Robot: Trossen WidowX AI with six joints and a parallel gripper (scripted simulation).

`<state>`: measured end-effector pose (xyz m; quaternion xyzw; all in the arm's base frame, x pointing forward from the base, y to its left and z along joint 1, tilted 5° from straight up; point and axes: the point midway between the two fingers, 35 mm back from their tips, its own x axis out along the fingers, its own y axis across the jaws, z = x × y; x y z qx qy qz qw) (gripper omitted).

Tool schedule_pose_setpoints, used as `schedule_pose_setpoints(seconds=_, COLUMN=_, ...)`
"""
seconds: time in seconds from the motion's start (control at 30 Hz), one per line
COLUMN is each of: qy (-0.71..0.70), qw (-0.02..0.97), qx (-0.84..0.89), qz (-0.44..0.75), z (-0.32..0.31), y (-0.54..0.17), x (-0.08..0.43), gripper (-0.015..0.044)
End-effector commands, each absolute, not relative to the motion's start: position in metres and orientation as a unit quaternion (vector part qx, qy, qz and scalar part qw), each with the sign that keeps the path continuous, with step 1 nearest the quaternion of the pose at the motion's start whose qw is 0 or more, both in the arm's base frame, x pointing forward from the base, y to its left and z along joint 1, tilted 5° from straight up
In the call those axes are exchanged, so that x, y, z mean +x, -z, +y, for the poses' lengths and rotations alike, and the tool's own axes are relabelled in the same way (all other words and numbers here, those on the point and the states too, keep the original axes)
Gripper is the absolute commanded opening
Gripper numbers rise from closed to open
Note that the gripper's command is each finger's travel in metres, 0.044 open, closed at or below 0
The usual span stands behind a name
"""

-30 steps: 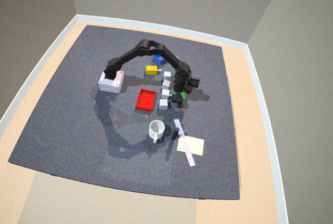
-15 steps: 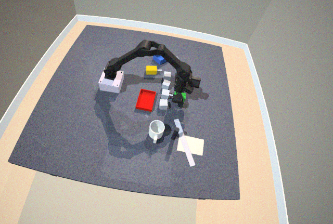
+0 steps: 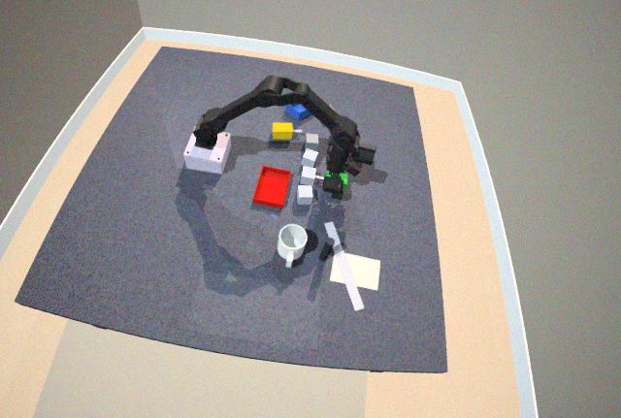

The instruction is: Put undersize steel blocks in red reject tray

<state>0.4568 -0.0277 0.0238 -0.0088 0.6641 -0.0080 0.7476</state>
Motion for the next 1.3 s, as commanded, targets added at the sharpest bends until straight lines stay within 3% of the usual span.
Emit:
schedule_pose_setpoints(seconds=0.0, qy=0.007, qw=0.752, qx=-0.008, qz=0.659, z=-0.027, y=-0.028, x=0.462, gripper=0.0000)
schedule_pose_setpoints(seconds=1.27, qy=0.007, qw=0.752, qx=-0.008, qz=0.659, z=-0.027, y=-0.030, x=0.474, gripper=0.0000)
